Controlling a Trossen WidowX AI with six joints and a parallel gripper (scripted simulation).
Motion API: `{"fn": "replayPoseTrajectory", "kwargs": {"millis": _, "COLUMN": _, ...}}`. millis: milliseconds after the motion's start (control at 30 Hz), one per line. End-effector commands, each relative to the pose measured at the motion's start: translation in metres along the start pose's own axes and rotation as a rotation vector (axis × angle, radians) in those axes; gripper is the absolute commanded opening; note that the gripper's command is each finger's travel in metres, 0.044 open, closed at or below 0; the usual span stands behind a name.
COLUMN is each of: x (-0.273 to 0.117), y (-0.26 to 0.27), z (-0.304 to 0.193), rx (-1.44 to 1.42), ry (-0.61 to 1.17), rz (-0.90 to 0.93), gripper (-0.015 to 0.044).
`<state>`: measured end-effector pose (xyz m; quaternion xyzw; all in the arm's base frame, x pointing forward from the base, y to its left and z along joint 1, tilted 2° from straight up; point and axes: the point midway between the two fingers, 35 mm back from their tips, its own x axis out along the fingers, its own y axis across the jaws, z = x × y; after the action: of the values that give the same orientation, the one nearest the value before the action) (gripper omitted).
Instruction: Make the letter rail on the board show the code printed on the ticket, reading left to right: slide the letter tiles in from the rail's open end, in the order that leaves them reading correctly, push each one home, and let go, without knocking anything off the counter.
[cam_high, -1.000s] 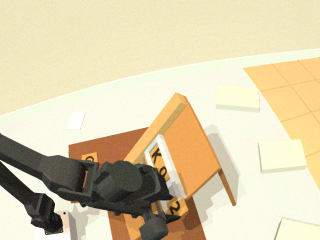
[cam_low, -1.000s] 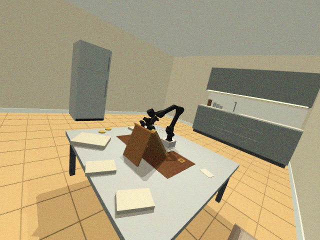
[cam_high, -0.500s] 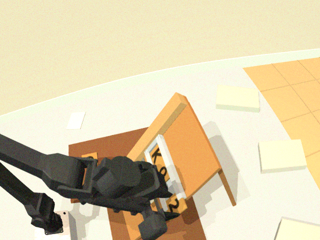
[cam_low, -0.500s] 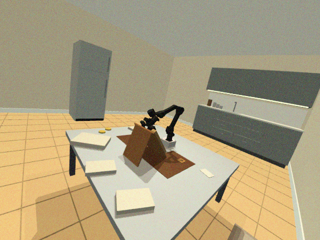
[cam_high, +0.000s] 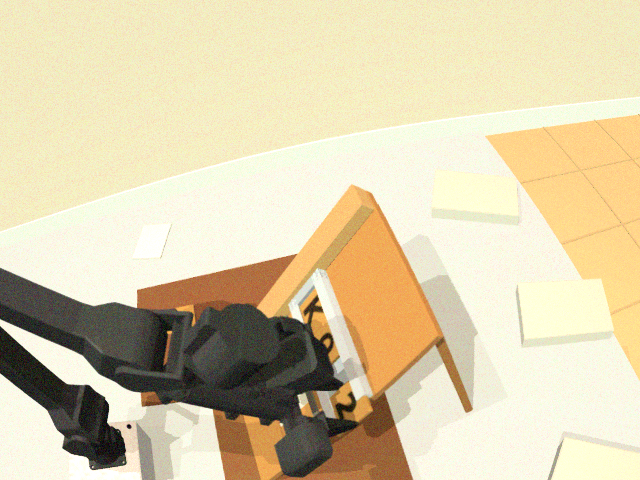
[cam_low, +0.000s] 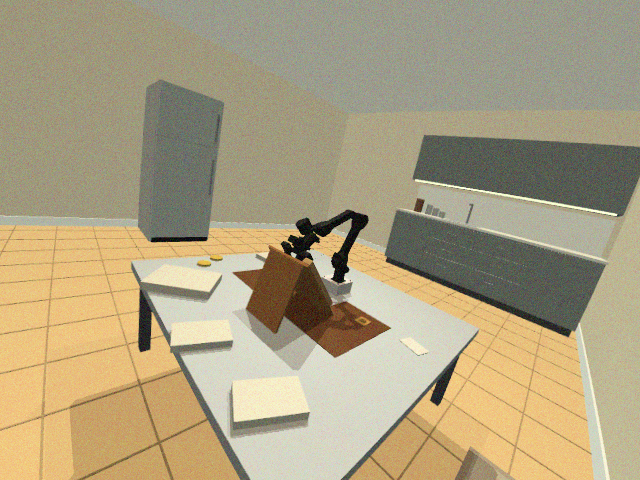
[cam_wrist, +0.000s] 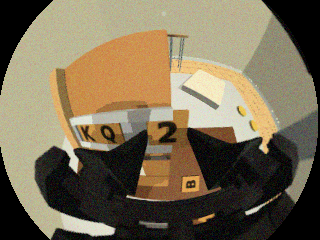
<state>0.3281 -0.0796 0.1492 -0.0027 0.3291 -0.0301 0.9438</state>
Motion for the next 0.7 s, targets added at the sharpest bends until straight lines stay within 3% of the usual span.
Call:
{"fn": "replayPoseTrajectory", "kwargs": {"millis": 0, "x": -0.0003, "y": 0.0031, "z": -0.0013, "rx": 0.003, "ry": 0.000, "rz": 0.000, "gripper": 0.0000}}
{"fn": "replayPoseTrajectory", "kwargs": {"millis": 667, "x": -0.0002, "y": 0.0111, "z": -0.0014, "rx": 0.003, "ry": 0.000, "rz": 0.000, "gripper": 0.0000}}
